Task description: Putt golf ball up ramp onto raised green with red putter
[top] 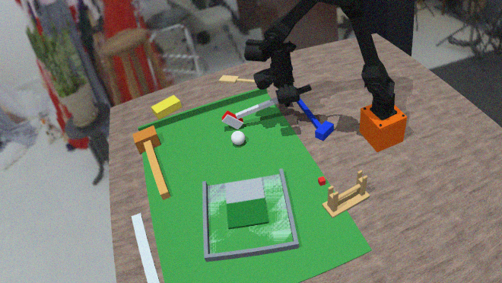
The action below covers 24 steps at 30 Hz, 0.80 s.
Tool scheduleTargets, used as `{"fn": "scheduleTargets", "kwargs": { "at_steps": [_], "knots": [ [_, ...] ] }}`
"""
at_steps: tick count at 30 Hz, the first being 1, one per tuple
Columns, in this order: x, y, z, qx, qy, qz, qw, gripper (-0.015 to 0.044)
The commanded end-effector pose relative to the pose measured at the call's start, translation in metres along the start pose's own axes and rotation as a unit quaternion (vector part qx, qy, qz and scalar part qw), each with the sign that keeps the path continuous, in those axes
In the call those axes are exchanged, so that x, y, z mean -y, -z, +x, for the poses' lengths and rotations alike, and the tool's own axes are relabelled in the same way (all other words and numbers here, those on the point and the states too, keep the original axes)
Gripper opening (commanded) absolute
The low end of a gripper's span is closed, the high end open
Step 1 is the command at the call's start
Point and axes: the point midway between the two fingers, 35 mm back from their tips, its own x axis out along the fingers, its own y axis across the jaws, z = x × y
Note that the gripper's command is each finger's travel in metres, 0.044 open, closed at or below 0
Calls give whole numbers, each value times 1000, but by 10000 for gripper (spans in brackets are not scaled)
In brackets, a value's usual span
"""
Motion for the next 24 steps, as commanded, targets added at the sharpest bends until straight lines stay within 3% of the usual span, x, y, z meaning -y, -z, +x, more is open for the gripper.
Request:
{"fn": "scheduleTargets", "kwargs": {
  "at_steps": [1, 4, 14, 19, 24],
  "knots": [
    [0, 0, 0, 0, 0, 1, 1000, 0],
    [-9, -2, 0, 0, 0, 0, 1000, 0],
    [-135, -1, -1, 3, -3, -3, 1000, 0],
    [-137, -1, -8, 3, -3, -3, 1000, 0],
    [-137, -2, -36, 3, -3, -3, 1000, 0]
  ]
}}
